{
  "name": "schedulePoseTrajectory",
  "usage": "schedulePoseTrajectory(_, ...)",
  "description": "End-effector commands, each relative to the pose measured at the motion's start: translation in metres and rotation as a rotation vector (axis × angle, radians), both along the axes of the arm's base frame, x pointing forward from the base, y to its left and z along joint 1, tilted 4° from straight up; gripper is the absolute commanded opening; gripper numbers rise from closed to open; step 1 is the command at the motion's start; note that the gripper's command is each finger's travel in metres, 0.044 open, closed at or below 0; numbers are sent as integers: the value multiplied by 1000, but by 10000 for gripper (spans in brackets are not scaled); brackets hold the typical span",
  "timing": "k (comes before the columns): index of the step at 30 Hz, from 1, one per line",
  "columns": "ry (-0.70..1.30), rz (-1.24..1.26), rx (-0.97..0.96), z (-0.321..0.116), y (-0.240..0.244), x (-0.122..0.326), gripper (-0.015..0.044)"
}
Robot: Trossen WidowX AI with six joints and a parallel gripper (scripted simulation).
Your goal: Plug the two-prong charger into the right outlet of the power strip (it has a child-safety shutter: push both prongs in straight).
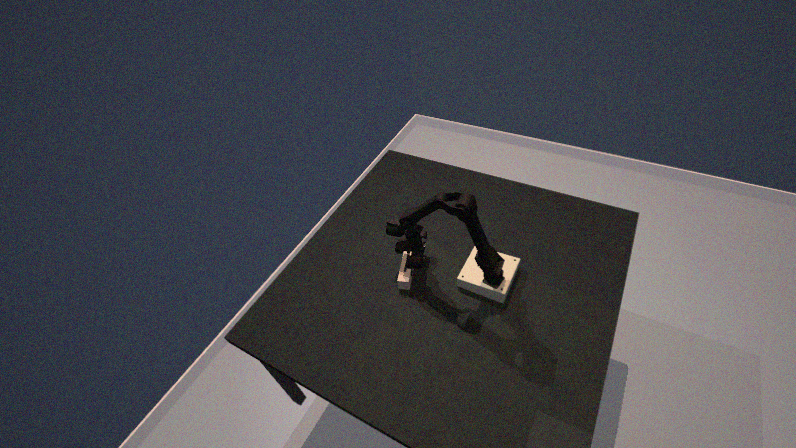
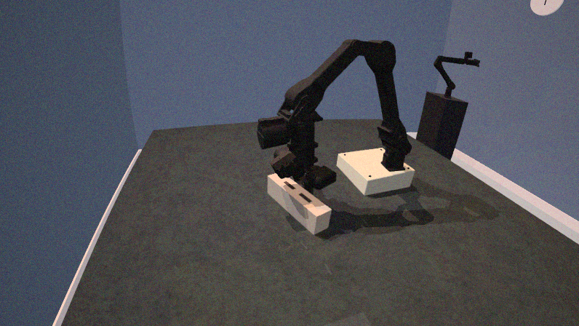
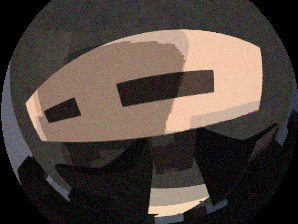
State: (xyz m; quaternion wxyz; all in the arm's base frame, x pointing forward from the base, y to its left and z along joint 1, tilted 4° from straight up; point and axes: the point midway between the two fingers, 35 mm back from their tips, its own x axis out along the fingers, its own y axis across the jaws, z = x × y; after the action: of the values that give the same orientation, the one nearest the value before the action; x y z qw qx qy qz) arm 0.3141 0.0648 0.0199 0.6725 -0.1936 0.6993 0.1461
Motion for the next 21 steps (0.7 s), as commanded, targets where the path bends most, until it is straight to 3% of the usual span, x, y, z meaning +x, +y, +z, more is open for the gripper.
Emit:
schedulePoseTrajectory(1, -46, 2, 20, 4, 6, 12, 0)
schedulePoseTrajectory(21, -46, 2, 20, 2, 5, 11, 0)
